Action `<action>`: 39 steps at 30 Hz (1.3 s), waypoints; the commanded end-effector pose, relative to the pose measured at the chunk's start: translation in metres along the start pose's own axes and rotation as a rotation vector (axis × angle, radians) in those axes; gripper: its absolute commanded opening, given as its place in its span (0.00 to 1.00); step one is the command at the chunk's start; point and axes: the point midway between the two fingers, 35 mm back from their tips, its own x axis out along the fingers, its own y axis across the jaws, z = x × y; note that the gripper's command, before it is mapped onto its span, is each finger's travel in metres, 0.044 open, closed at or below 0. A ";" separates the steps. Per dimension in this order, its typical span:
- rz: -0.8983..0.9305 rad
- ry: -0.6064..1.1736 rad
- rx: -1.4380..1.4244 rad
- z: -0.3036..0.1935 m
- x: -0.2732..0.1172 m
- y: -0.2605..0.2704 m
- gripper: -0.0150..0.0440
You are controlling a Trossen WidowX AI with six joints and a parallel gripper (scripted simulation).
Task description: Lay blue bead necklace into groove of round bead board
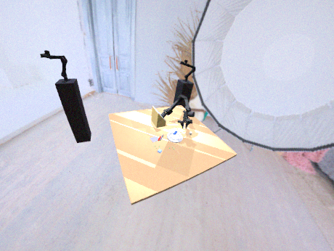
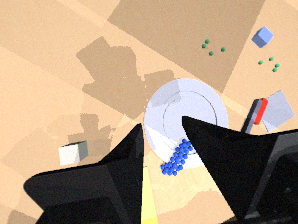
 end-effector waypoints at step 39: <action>-0.045 0.487 0.787 -0.110 0.052 -0.028 0.59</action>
